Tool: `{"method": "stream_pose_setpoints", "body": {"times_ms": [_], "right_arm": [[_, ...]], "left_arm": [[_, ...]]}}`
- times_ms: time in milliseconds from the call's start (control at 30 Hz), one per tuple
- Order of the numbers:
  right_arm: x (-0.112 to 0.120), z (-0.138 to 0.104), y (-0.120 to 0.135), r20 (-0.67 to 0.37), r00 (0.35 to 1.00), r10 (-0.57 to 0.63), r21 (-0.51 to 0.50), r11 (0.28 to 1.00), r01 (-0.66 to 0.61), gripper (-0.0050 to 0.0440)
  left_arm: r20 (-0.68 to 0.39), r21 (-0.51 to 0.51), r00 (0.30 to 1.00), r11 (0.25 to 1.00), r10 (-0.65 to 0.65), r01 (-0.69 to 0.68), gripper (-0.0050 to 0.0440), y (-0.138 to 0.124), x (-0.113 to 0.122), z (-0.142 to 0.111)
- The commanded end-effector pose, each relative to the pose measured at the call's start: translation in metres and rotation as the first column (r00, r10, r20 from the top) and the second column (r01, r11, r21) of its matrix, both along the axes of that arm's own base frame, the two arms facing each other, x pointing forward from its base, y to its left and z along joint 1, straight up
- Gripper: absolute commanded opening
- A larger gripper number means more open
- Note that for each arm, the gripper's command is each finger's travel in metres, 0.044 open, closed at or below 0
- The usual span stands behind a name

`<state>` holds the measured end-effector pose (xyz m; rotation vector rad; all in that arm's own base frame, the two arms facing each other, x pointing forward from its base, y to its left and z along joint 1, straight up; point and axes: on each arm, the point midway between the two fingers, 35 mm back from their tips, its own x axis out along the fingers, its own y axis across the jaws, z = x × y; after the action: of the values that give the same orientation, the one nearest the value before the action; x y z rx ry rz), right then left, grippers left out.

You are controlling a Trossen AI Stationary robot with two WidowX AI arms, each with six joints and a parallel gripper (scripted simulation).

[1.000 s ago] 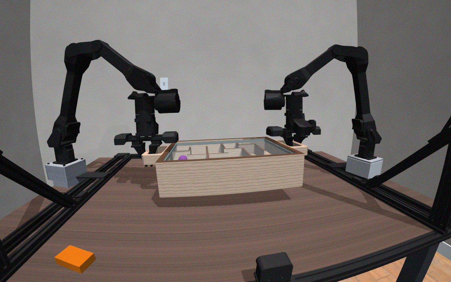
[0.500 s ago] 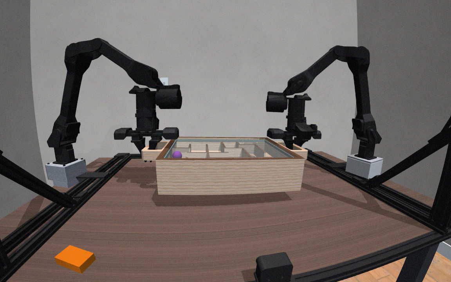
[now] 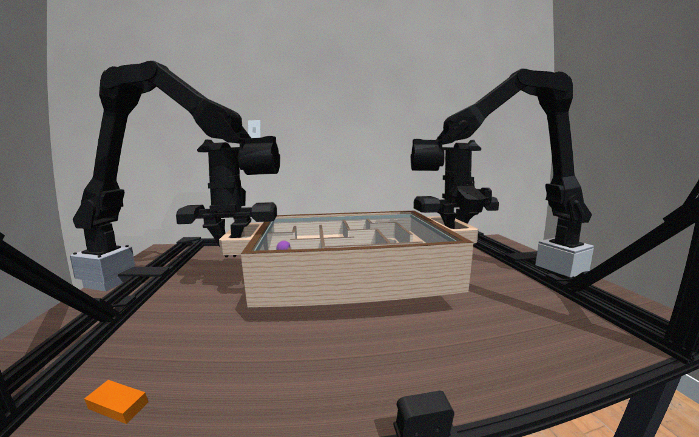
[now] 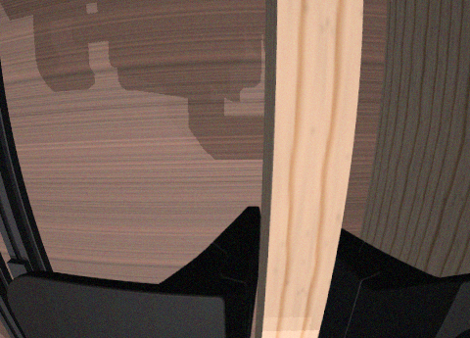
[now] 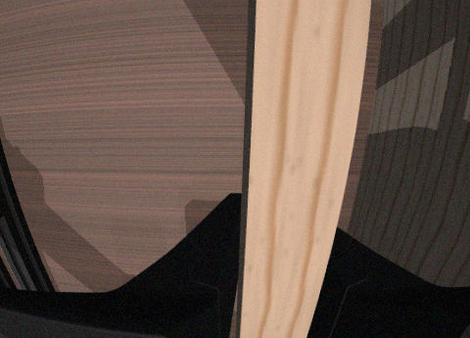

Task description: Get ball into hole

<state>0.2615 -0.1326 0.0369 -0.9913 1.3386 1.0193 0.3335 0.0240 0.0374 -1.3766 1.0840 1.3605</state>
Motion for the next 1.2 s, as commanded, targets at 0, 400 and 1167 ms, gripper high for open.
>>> {"method": "stream_pose_setpoints", "body": {"times_ms": [0, 400, 1167], "right_arm": [[0.0, -0.003, -0.004, 0.03, 1.0, -0.003, 0.044, 0.999, 0.002, 0.002], [-0.001, -0.011, -0.003, 0.061, 0.998, -0.002, 0.014, 1.0, 0.001, 0.002], [0.001, 0.002, -0.004, 0.011, 1.0, -0.003, 0.044, 0.999, 0.003, 0.002]], "left_arm": [[0.001, -0.052, 1.0, 0.999, 0.0, 0.0, 0.002, 0.003, -0.002, 0.005], [-0.041, -0.041, 0.999, 0.999, 0.0, -0.001, 0.002, 0.002, 0.0, 0.014], [0.017, -0.043, 1.0, 0.999, 0.0, 0.001, 0.002, 0.002, -0.002, 0.001]]}}
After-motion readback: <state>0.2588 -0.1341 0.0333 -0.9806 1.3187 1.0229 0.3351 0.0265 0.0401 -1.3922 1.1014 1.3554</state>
